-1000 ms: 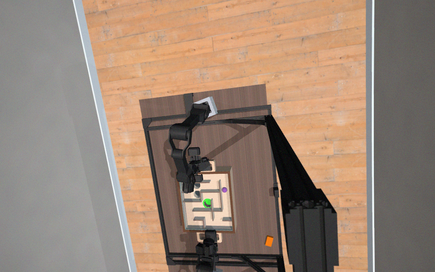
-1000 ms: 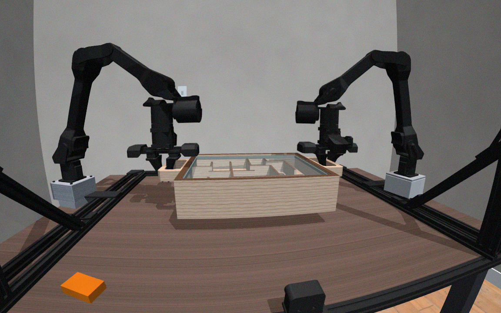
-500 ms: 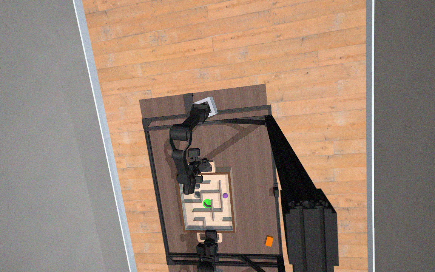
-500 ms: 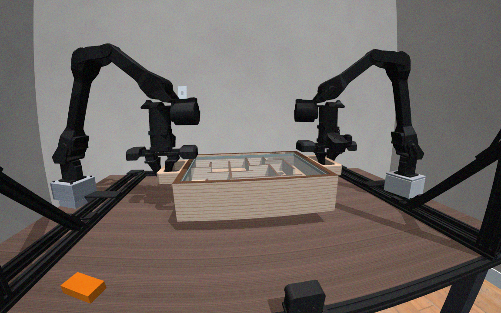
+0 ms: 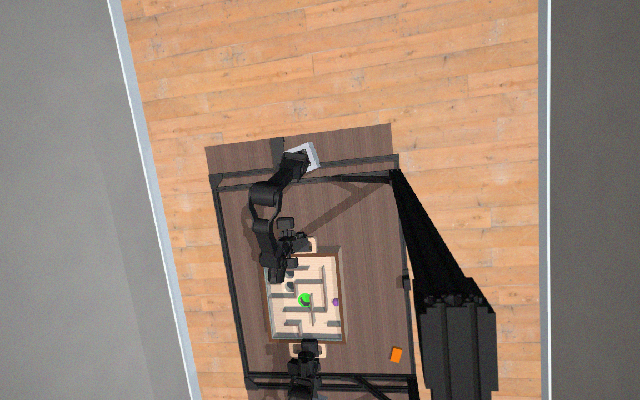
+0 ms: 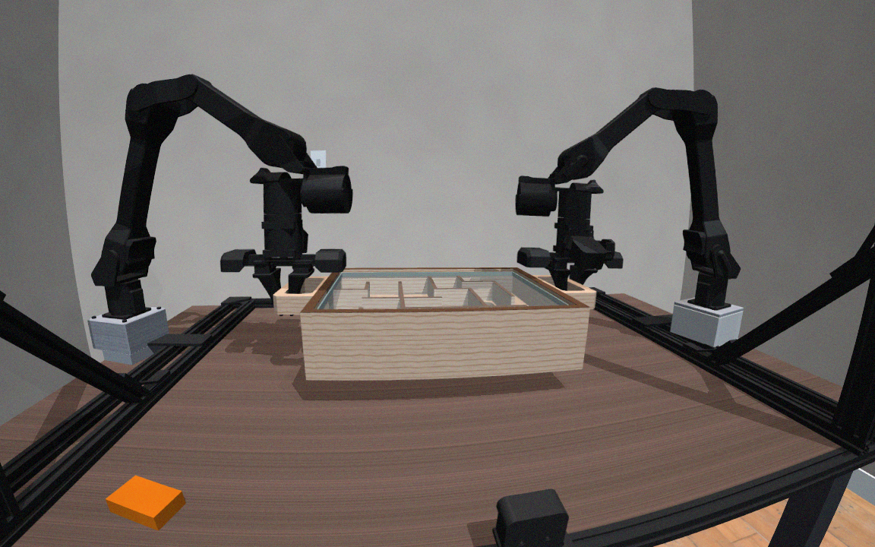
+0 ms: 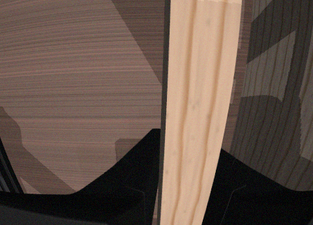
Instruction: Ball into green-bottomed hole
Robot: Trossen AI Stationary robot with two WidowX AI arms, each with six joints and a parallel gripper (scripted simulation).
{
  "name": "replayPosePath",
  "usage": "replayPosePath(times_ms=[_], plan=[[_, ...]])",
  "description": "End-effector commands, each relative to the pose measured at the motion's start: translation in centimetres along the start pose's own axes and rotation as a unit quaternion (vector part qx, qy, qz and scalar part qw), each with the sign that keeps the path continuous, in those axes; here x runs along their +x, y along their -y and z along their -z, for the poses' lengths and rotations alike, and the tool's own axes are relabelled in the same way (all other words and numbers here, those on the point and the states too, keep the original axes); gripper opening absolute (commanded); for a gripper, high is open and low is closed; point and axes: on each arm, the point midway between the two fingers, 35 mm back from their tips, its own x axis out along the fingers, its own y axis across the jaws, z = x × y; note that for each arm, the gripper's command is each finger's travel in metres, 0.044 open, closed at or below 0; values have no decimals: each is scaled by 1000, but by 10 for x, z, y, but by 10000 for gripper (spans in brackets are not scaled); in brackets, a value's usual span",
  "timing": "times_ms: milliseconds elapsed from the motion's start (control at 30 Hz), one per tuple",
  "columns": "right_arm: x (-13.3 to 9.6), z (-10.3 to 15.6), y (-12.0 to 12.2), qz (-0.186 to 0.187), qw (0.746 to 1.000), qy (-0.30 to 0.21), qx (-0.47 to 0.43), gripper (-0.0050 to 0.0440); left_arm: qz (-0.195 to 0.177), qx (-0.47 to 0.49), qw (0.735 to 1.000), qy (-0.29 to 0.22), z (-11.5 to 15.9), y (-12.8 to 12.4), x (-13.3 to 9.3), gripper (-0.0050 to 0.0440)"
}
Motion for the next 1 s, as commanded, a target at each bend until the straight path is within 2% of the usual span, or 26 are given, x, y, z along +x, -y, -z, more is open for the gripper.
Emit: replayPosePath(times_ms=[0,500,967], plan=[[-1,0,-2,-3,1000,-1,0,20,2,1,1000,0,1,2,1,20],[-7,-1,-1,-16,1000,-16,0,20,15,1,1000,14,2,1,8,20],[5,1,-3,9,1000,6,0,20,-10,1,1000,-7,0,3,-5,20]])
